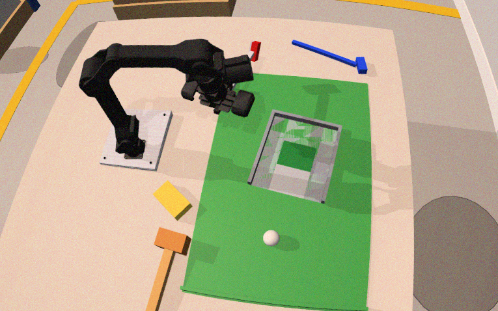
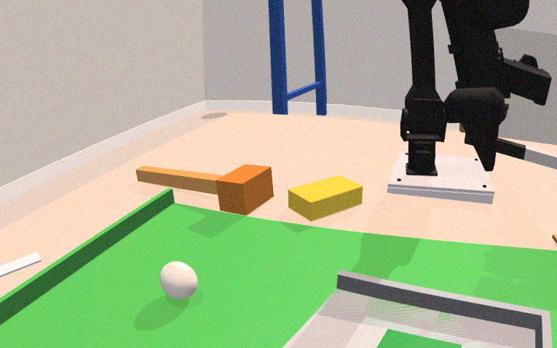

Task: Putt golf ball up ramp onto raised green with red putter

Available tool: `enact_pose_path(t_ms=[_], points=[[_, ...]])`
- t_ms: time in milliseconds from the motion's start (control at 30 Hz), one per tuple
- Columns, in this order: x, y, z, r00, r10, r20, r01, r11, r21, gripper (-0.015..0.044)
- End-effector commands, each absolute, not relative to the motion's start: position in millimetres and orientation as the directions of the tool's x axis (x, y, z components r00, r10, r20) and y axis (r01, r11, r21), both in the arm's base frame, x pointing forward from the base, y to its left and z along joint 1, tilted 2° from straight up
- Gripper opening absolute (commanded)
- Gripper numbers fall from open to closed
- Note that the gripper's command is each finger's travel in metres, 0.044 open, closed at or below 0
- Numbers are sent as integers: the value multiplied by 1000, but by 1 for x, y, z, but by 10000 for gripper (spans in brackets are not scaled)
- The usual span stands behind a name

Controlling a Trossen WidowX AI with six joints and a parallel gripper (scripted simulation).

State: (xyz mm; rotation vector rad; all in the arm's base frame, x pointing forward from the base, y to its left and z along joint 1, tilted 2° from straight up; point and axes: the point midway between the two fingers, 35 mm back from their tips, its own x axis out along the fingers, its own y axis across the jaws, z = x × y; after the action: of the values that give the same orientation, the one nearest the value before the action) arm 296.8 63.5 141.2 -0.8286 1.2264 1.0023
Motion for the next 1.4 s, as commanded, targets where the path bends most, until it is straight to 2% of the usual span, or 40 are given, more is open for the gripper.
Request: enact_pose_path(t_ms=[0,733,1367], points=[[305,38,145,63,144,-988,-884,467,12,0],[302,-92,157,77,42,-996,-496,868,-2,0],[255,-197,167,38,-31,-999,-32,999,-33,0]])
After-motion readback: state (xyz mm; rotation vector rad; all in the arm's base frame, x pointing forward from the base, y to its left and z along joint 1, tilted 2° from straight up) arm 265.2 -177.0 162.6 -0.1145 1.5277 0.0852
